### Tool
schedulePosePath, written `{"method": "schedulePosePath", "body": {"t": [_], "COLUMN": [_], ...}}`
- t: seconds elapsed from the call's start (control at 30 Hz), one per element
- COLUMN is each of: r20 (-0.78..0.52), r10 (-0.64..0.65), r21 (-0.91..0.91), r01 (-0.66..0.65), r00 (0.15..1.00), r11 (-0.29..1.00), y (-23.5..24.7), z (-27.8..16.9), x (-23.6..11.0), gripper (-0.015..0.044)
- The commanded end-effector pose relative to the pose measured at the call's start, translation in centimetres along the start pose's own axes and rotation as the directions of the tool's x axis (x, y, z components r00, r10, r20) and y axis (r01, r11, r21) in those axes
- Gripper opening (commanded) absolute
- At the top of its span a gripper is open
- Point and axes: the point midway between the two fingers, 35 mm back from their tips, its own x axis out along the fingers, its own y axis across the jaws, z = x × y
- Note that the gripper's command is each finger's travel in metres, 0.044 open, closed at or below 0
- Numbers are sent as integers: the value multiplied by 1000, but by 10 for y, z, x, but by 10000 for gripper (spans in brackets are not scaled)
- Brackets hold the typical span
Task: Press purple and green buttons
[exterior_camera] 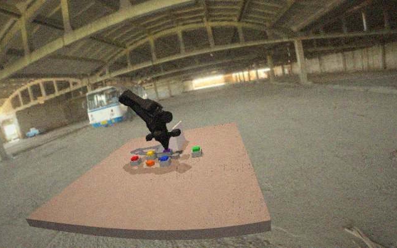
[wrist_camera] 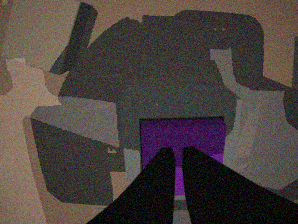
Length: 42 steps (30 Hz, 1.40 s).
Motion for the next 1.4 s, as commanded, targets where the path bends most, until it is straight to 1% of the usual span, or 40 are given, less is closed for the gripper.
{"method": "schedulePosePath", "body": {"t": [0.0, 0.2, 0.33, 0.5, 0.57, 0.67, 0.73, 0.93, 1.0, 1.17, 1.37], "r20": [-4, -4, -4, -5, -5, -5, -6, -6, -5, -3, -1], "r10": [-11, -11, -9, -10, -9, -8, -8, -8, -7, -1, 4], "r21": [-8, -8, -8, -9, -9, -10, -10, -10, -9, -8, -6], "r01": [11, 11, 9, 10, 9, 8, 8, 8, 7, 1, -4], "r00": [1000, 1000, 1000, 1000, 1000, 1000, 1000, 1000, 1000, 1000, 1000], "r11": [1000, 1000, 1000, 1000, 1000, 1000, 1000, 1000, 1000, 1000, 1000], "y": [-2, -2, -1, -2, -1, 0, 0, 1, 15, 75, 152], "z": [-3, -3, -2, -3, -2, -1, -2, -1, 6, 30, 46], "x": [3, 3, -29, -32, -40, -75, -92, -94, -98, -106, -99], "gripper": [20, 20, 20, 20, 20, 20, 20, 20, 20, 20, 20]}}
